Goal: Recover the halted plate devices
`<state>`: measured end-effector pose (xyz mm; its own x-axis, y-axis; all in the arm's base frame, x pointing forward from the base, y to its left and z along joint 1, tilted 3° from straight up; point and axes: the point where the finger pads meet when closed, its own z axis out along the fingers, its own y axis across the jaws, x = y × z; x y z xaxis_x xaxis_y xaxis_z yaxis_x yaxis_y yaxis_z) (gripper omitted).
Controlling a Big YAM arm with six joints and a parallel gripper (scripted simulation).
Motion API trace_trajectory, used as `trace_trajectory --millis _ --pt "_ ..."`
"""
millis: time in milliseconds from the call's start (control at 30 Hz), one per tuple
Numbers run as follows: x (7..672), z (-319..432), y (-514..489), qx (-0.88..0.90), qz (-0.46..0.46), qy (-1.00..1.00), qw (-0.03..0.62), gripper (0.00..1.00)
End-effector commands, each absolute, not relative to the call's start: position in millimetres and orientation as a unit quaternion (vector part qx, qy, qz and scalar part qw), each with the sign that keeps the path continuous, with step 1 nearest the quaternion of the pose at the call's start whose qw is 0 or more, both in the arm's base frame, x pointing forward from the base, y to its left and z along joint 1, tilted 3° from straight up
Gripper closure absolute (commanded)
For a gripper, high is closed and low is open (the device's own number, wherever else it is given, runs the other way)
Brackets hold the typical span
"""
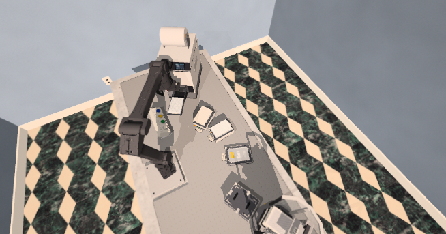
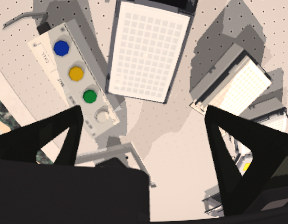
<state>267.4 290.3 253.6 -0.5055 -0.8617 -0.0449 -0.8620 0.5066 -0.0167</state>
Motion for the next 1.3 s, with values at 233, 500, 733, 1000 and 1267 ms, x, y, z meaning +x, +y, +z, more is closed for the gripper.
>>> trace_trajectory --millis 233,500,733,1000,1267 --pt "233.3 259.2 310.1 -0.546 0.006 0.837 0.033 0.00" --pt "216.7 257.4 321.1 -0.546 0.005 0.837 0.031 0.00" --pt "197.5 254.5 334.3 -0.546 0.004 0.837 0.028 0.00" --pt "182.9 251.5 349.9 -0.546 0.003 0.838 0.024 0.00" --pt "165.4 269.8 376.2 -0.545 0.016 0.837 0.044 0.00"
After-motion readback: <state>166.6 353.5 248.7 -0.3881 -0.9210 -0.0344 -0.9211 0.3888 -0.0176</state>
